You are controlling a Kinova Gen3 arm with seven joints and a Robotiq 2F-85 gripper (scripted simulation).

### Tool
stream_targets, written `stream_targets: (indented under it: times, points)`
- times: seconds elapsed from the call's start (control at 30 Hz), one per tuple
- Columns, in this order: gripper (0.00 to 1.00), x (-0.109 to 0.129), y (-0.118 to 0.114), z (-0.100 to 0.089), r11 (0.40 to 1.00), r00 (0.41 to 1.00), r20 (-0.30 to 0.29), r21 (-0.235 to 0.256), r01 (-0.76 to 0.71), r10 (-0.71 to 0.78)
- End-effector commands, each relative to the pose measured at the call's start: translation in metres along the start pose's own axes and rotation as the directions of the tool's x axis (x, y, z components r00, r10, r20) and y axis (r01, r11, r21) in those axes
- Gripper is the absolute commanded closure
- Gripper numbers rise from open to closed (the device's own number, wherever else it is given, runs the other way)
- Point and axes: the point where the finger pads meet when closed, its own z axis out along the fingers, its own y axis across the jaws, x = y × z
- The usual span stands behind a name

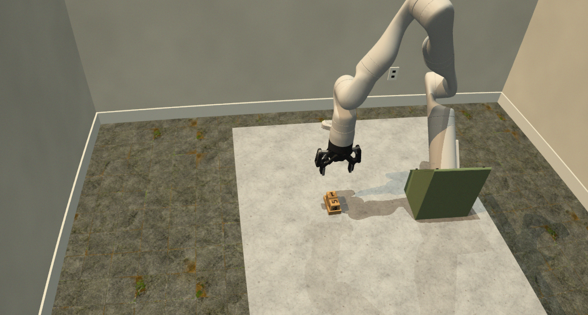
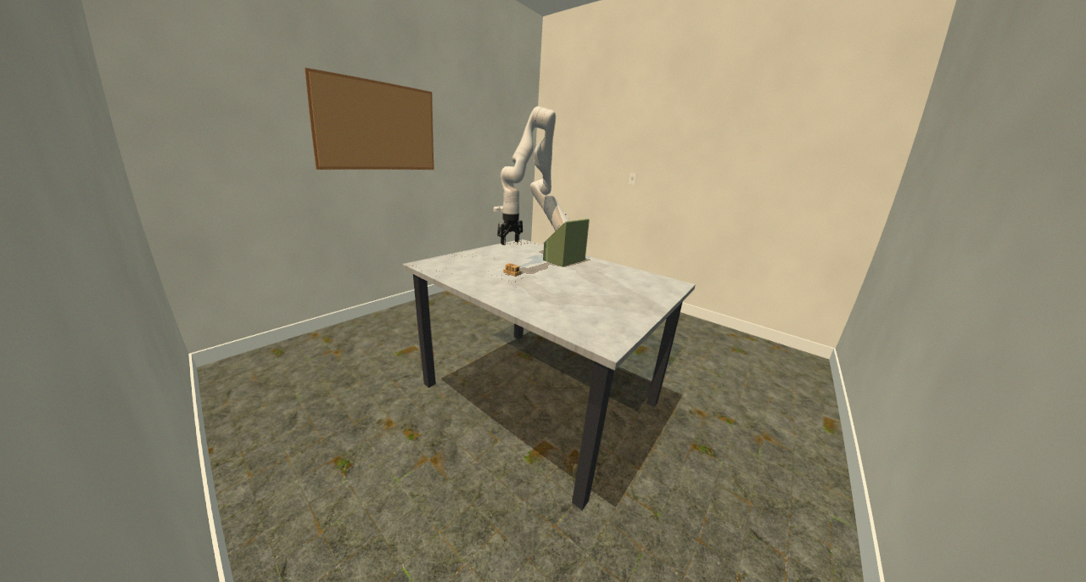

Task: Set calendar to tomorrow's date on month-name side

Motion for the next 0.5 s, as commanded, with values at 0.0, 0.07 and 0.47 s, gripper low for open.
stream_targets:
  times: [0.0,0.07,0.47]
  points:
    - [0.0,-0.004,-0.003,-0.01,1.0,1.0,0.006,0.013,0.006,-0.006]
    - [0.0,-0.004,-0.003,-0.019,1.0,1.0,0.006,0.013,0.006,-0.006]
    - [0.0,-0.003,-0.002,-0.05,1.0,1.0,0.006,0.013,0.006,-0.006]
